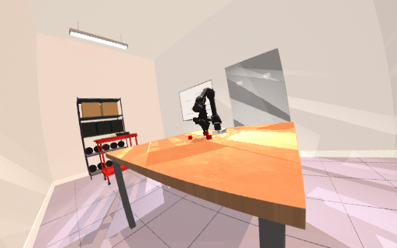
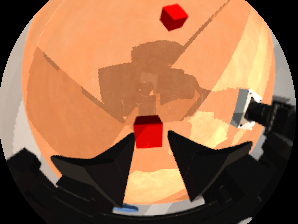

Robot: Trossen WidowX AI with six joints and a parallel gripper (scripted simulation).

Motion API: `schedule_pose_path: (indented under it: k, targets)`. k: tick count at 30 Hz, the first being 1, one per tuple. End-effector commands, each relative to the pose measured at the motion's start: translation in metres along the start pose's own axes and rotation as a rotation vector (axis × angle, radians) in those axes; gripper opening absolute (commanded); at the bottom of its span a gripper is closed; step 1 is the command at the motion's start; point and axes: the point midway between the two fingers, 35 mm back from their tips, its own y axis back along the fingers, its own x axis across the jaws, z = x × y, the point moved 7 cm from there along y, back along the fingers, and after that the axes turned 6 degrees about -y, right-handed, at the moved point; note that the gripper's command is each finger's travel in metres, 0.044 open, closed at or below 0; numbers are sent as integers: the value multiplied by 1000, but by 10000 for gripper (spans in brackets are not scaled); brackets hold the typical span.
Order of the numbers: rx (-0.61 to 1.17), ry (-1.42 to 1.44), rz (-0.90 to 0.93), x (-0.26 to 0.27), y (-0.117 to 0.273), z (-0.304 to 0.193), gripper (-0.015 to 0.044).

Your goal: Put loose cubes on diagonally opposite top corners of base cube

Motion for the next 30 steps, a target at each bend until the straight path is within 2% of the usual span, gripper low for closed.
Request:
schedule_pose_path:
  k: [1,27,29,30]
  targets:
    - [2,0,15,1,8,0,205]
    - [2,0,15,1,26,0,205]
    - [0,13,6,2,24,5,258]
    - [0,28,6,3,25,11,265]
